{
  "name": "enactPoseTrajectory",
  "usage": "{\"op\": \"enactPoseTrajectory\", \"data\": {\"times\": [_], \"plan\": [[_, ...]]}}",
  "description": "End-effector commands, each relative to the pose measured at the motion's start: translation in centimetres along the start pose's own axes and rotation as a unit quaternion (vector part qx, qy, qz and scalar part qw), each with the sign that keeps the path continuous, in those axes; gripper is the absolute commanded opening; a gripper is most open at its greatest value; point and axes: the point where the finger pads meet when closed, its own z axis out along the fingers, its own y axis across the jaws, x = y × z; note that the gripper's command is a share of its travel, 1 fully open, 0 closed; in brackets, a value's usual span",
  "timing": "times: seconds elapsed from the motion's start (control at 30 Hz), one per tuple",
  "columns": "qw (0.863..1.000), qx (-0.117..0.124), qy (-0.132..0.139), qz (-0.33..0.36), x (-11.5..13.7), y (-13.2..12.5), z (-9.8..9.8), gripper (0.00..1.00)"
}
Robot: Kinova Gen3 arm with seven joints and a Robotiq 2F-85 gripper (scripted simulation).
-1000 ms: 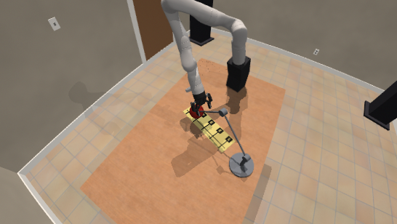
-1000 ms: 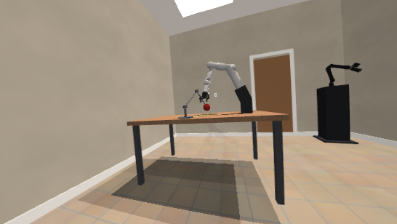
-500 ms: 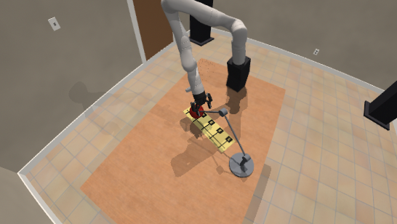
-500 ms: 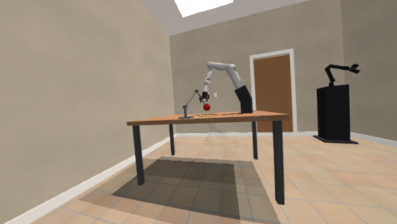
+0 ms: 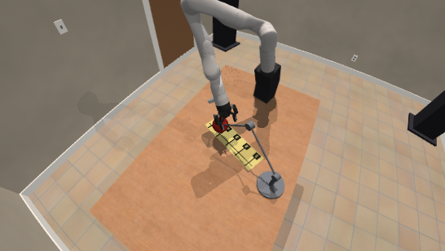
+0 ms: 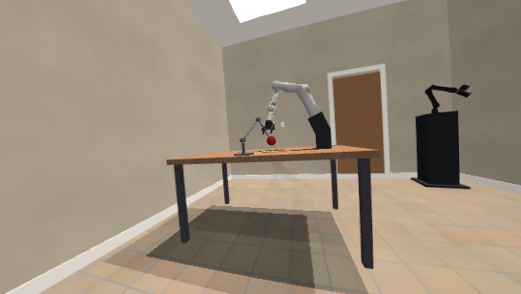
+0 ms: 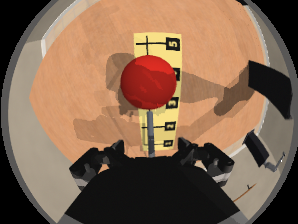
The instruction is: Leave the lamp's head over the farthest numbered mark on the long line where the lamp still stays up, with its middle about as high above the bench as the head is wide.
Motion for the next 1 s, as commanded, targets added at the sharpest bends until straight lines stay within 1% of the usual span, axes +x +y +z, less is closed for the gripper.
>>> {"op": "enactPoseTrajectory", "data": {"times": [0.0,0.07,0.57,0.63,0.97], "plan": [[1.0,0.0,0.0,0.0,0.0,0.0,0.0,1.0],[1.0,0.0,0.0,0.0,0.0,0.0,0.0,1.0],[1.0,0.0,0.0,0.0,-0.1,0.0,-6.5,1.0],[1.0,0.0,0.0,0.0,-0.1,0.0,-6.5,1.0],[1.0,-0.006,-0.005,0.0,-0.4,0.4,-10.2,1.0]]}}
